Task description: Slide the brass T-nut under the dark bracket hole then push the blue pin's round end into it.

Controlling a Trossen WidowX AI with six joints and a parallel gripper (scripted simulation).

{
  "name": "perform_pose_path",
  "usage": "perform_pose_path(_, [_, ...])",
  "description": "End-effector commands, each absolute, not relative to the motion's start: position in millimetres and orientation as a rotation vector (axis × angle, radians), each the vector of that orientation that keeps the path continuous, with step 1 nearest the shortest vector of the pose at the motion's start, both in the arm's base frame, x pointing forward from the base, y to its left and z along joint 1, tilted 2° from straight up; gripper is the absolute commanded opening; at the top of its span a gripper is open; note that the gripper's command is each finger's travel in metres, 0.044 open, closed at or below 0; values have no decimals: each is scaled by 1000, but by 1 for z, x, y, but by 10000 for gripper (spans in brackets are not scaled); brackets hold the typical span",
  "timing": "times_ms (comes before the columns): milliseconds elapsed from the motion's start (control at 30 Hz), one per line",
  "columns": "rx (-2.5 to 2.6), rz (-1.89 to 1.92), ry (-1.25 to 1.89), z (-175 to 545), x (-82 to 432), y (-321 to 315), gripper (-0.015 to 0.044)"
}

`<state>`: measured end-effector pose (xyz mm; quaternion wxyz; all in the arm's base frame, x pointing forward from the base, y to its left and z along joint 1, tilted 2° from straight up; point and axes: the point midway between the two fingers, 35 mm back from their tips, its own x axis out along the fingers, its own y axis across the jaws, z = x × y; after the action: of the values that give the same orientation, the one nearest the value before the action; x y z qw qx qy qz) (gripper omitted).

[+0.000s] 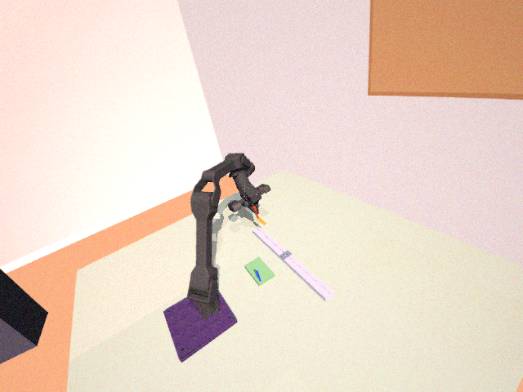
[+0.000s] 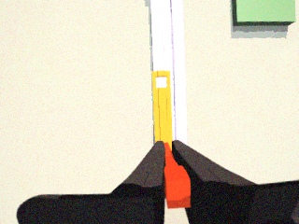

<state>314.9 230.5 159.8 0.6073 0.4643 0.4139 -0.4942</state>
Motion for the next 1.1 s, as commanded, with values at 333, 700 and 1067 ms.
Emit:
perform_pose_path(333, [1089, -1116, 912, 158, 313, 230, -150])
perform_pose_path(700, [1102, -1092, 884, 156, 312, 231, -150])
perform_pose_path(1067, [1116, -1068, 856, 155, 311, 232, -150])
